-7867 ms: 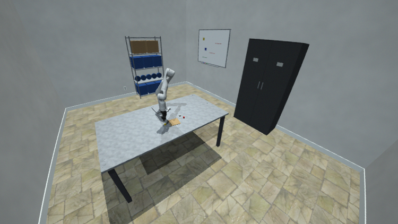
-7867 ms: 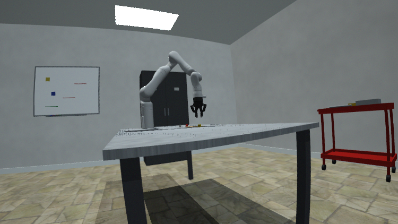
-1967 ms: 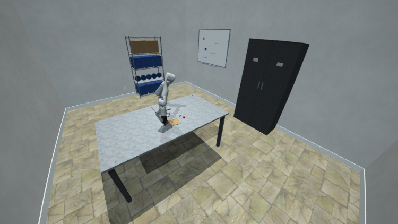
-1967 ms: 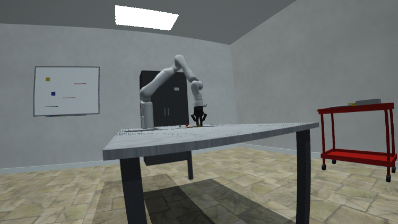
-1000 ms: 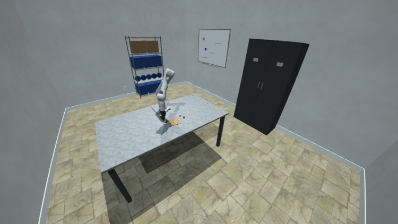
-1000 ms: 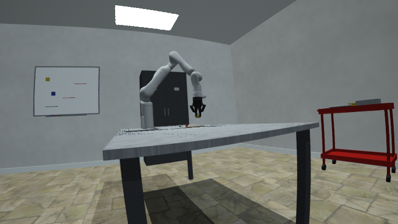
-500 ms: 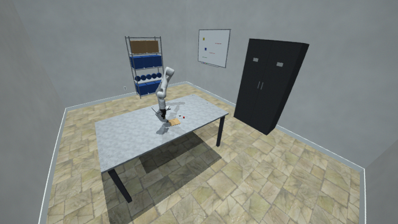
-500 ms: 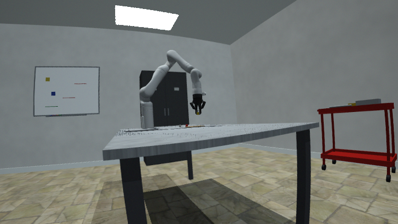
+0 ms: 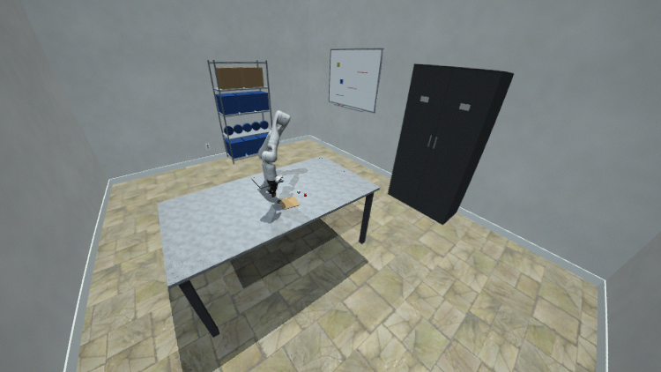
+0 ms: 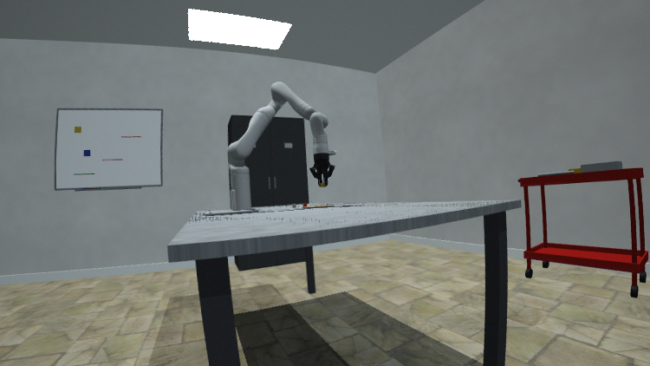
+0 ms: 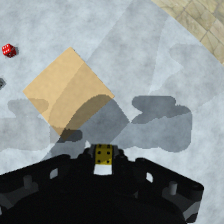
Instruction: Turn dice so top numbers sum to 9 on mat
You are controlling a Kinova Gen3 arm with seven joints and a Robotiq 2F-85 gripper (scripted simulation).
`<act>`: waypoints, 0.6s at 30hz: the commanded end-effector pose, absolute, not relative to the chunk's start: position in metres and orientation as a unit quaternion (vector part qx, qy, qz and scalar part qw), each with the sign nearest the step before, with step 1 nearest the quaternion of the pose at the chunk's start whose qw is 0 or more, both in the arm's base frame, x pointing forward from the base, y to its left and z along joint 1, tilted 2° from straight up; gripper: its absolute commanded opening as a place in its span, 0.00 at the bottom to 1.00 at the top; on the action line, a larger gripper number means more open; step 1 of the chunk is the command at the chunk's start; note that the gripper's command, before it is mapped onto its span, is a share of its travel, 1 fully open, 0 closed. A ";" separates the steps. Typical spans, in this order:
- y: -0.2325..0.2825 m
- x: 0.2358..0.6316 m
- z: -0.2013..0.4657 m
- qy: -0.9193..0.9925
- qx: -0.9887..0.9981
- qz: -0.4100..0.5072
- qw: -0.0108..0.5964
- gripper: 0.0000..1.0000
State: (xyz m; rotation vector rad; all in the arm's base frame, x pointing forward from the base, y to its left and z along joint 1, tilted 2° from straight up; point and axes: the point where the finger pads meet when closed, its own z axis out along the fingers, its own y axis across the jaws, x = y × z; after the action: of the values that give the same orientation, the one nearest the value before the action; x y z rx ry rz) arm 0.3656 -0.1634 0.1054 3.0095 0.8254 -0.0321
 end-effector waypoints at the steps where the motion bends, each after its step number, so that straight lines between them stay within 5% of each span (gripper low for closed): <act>1: -0.149 0.366 0.105 0.251 0.968 -0.011 0.010 0.15; 18: -0.072 0.352 0.106 0.030 0.999 -0.009 0.013 0.15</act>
State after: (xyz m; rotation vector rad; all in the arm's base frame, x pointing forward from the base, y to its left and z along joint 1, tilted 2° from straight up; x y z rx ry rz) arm 0.3518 -0.0923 0.1050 3.1173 0.0878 -0.0272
